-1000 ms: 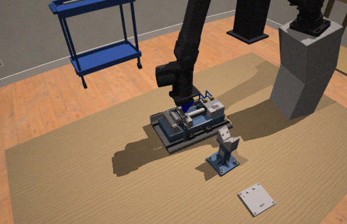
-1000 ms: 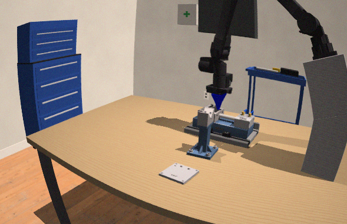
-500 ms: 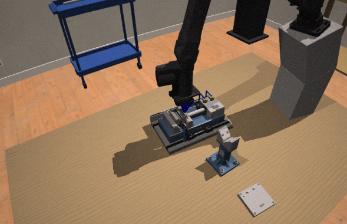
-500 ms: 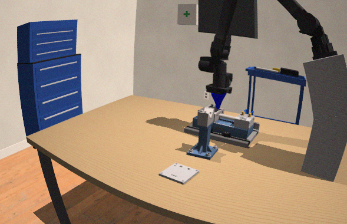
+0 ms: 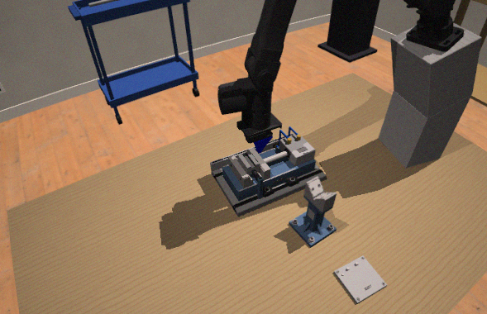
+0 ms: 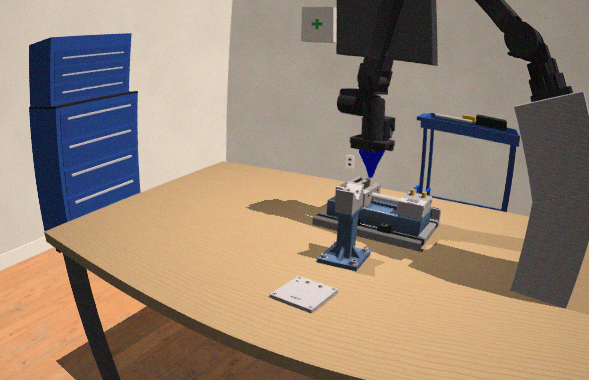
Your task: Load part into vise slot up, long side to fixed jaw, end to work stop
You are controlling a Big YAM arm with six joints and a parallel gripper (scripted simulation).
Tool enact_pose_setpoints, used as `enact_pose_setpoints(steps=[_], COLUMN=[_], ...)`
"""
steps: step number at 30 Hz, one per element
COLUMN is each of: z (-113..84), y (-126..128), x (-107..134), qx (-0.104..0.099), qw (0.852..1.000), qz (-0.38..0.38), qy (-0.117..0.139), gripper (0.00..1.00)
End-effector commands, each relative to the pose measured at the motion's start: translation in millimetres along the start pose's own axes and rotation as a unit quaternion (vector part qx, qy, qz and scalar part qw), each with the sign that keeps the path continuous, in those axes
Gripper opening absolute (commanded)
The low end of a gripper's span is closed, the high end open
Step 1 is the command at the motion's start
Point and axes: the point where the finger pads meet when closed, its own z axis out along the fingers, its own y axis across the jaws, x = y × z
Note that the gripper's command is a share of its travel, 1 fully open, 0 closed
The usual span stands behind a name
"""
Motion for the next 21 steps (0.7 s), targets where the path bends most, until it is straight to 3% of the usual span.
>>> enact_pose_setpoints(steps=[1, 21], z=[-21.0, -51.3], y=[4.7, 3.7], x=[-5.9, -7.3], qx=[-0.006, -0.006], qw=[1.000, 1.000], qz=[-0.001, 0.000], qy=[-0.002, -0.002], gripper=[0.00, 0.00])
